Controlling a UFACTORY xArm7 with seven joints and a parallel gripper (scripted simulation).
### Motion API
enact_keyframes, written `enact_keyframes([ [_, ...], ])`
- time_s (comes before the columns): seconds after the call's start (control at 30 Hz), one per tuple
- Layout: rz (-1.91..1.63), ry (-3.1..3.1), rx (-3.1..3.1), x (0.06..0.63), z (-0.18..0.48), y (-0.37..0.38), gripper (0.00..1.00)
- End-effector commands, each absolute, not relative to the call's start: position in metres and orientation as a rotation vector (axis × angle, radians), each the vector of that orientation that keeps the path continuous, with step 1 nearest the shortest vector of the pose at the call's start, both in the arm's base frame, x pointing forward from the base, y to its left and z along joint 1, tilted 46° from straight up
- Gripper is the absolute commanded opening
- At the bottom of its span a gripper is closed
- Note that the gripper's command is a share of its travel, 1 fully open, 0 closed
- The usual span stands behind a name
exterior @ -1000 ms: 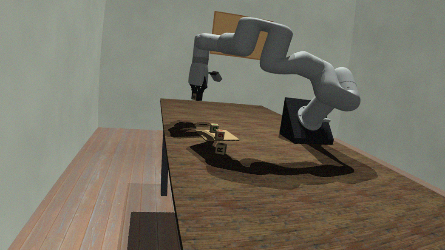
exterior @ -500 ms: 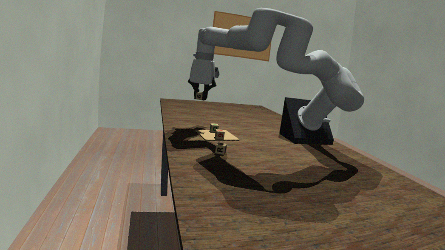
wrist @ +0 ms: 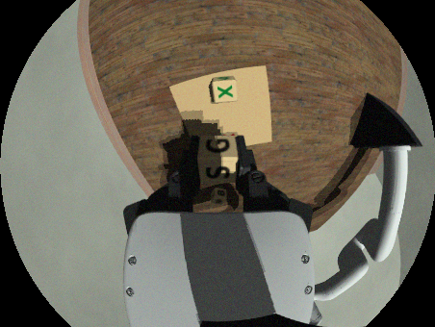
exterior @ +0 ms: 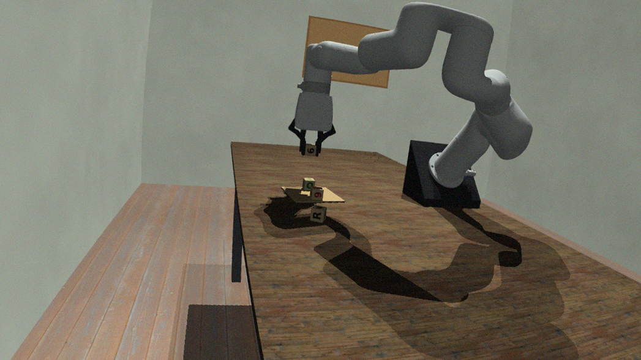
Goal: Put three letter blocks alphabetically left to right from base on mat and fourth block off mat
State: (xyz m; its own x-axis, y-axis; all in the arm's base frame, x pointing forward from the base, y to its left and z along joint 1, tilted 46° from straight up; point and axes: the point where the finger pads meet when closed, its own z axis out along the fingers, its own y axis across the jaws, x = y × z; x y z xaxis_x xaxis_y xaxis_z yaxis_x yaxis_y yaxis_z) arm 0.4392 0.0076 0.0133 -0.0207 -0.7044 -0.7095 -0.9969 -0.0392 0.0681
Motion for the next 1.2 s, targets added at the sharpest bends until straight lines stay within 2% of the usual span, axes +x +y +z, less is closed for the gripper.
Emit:
enact_keyframes([
  [0.0,0.774,1.682,-1.843,0.428,0.024,0.019,0.27],
  [0.67,0.772,1.665,-1.852,0.425,0.023,0.024,0.27],
  [1.17,0.772,1.665,-1.852,0.422,-0.012,0.061,0.27],
])
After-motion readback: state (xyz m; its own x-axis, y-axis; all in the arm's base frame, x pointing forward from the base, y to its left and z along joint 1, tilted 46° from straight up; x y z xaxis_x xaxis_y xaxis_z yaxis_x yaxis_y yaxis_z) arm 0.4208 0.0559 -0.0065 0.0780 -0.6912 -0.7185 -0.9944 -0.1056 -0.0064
